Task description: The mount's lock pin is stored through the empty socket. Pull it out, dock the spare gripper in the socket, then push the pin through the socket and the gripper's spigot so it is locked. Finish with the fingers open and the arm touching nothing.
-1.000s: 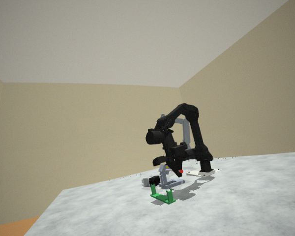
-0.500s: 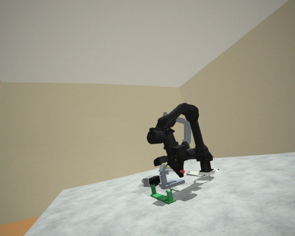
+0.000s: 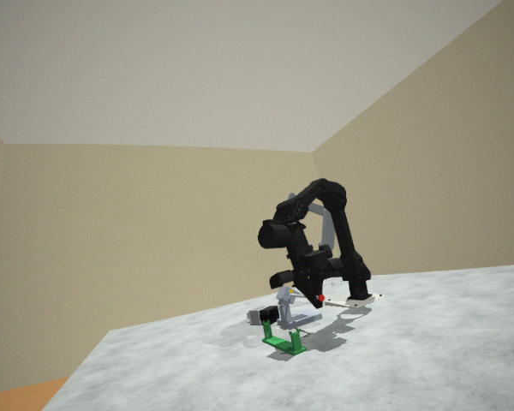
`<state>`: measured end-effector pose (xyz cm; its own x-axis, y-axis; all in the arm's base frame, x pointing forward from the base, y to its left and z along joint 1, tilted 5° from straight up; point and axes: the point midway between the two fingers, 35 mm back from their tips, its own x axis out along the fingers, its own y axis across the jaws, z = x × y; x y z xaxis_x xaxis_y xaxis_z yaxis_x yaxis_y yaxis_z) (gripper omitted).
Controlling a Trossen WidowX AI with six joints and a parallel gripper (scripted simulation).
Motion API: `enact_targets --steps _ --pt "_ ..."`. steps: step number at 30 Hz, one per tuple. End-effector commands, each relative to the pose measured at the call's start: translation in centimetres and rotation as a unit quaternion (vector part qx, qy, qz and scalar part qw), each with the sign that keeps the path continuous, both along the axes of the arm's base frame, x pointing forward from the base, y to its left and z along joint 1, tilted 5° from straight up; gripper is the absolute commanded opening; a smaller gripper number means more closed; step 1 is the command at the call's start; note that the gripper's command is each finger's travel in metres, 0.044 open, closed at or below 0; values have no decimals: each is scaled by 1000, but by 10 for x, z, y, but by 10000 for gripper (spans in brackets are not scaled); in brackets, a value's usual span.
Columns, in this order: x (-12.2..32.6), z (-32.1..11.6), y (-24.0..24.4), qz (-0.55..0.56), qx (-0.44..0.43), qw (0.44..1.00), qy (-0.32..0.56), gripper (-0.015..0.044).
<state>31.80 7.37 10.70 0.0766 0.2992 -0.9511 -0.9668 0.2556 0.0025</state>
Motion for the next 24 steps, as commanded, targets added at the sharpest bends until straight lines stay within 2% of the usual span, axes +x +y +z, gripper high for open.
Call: enact_targets --steps 1,24 --pt "2 2 3 -3 -2 1000 1 0" --pt "4 13 14 -1 -2 1000 2 0"
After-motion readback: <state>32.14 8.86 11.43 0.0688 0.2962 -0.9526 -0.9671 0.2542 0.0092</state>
